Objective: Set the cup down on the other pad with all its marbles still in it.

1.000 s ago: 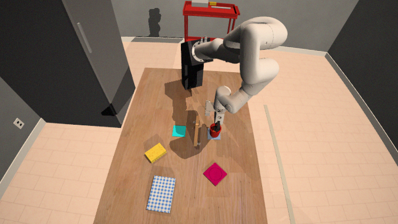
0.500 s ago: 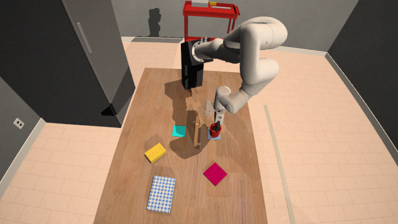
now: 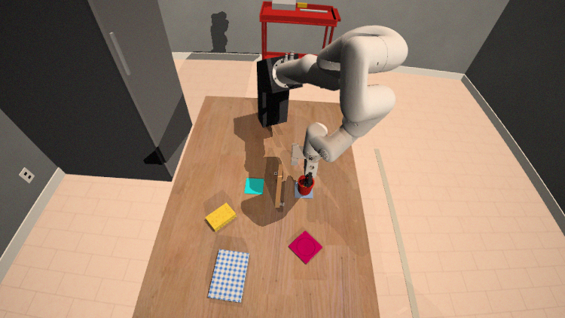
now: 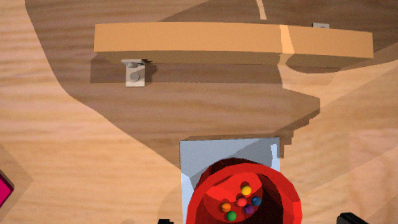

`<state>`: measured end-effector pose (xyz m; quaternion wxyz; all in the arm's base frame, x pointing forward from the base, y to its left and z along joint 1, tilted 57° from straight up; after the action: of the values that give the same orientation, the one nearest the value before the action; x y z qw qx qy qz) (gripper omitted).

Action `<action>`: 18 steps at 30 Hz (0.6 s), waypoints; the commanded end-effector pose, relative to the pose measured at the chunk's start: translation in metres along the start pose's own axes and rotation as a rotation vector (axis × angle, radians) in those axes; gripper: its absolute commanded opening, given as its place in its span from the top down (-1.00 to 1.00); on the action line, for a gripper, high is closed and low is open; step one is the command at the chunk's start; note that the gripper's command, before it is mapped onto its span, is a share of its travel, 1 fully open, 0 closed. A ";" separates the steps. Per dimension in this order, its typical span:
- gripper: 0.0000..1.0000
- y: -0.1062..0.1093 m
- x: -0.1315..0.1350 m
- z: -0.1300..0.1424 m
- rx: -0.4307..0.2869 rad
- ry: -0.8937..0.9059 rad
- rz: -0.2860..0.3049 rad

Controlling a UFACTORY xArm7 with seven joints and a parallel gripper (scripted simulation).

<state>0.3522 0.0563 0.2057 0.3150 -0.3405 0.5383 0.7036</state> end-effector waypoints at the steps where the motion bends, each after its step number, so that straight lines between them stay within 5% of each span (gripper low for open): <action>1: -1.00 -0.004 0.000 0.000 0.001 0.000 -0.001; 18: -1.00 -0.053 0.000 0.000 0.001 0.000 -0.001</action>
<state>0.3890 0.0658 0.1811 0.3145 -0.3401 0.5376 0.7045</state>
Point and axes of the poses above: the point where the finger pads meet when closed, its own y axis back along the fingers, its own x axis across the jaws, z = x × y, the point moved 9 cm from there along y, back along the fingers, and after that the axes turned 14 degrees about y, right-handed, at the moved point
